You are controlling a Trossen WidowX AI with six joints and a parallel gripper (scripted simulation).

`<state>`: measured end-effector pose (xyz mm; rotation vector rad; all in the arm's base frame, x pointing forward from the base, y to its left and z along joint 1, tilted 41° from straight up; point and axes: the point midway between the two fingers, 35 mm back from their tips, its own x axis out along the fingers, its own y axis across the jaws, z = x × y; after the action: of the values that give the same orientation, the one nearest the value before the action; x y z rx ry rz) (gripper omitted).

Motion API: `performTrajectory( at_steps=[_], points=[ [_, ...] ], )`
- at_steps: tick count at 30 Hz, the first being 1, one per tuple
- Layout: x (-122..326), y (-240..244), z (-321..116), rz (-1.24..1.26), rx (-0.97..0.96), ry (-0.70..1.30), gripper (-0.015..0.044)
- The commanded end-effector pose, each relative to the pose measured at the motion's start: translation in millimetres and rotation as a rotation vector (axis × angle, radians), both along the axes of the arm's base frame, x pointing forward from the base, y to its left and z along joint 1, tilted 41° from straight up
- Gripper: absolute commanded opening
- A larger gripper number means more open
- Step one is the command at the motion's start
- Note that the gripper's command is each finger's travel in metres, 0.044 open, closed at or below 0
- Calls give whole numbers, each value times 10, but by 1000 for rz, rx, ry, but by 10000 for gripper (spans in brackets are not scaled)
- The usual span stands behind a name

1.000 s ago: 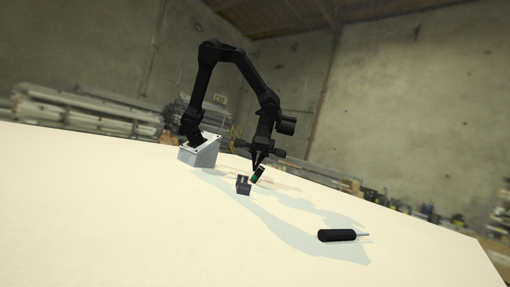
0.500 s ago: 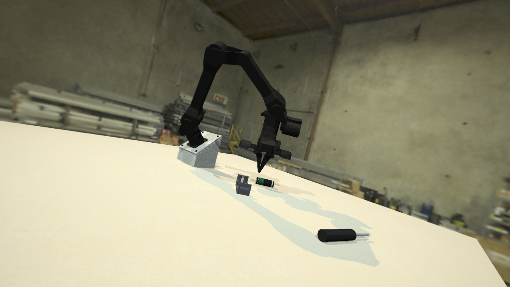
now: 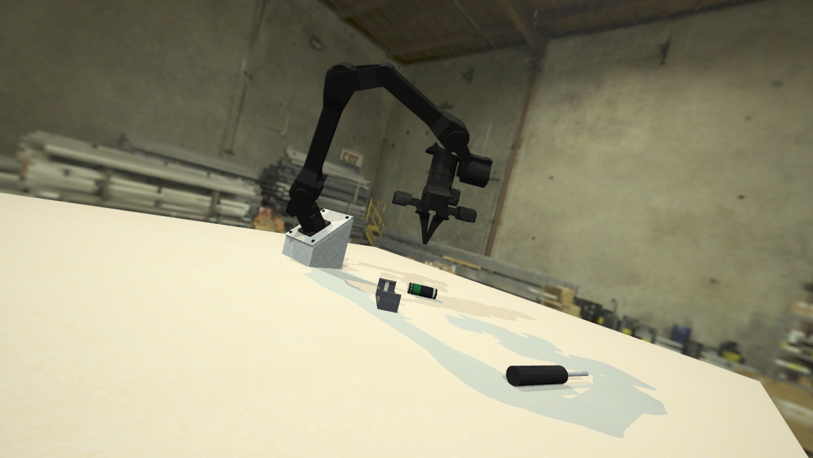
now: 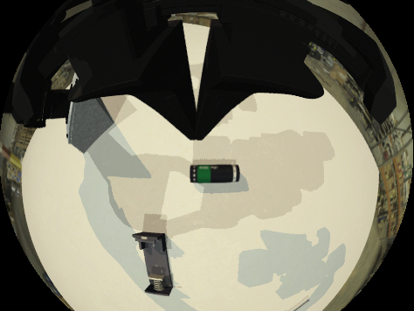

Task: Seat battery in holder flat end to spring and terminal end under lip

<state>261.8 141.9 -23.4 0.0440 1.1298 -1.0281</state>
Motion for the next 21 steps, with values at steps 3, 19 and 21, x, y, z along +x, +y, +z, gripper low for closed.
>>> performTrajectory(
  at_steps=[3, 19, 21],
  points=[
    [-5, -2, 9, -3, -3, 3, 0],
    [112, -171, -353, 740, -39, 640, 245],
    [130, -207, -421, 882, -46, 761, 245]
  ],
)
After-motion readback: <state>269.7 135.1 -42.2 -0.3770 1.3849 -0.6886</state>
